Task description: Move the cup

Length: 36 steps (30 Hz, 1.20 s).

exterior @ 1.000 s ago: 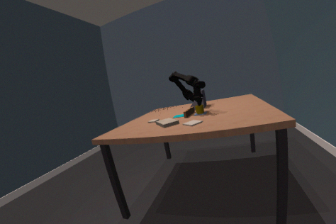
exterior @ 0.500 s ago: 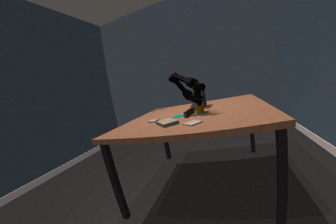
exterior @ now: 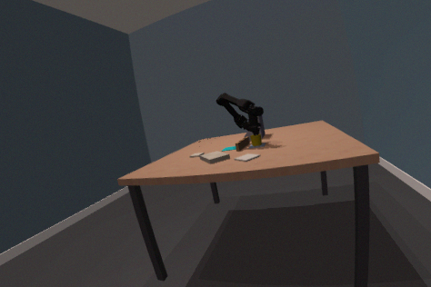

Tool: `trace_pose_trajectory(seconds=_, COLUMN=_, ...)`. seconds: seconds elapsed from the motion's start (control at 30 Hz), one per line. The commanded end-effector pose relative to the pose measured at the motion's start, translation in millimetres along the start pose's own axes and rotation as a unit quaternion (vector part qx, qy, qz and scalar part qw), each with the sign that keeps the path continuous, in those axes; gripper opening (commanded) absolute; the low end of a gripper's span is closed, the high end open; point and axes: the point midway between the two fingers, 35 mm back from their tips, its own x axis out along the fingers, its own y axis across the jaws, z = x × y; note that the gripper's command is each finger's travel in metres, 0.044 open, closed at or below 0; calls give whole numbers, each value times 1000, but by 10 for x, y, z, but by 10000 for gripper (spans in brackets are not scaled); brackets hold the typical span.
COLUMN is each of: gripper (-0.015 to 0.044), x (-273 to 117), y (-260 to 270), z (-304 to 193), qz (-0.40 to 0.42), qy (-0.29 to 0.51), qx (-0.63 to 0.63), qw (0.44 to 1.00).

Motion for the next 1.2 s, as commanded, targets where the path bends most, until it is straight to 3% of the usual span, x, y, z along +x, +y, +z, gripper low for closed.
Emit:
trace_pose_trajectory(seconds=0.0, gripper=47, x=-2, y=1, z=0, qz=0, qy=0, qx=0, qw=1000)
trace_pose_trajectory(seconds=0.23, gripper=0, x=-2, y=1, z=0, qz=0, qy=0, qx=0, qw=1000)
trace_pose_trajectory(seconds=1.17, gripper=0, x=-796, y=22, z=-16, qz=0, qy=0, qx=-4, qw=1000)
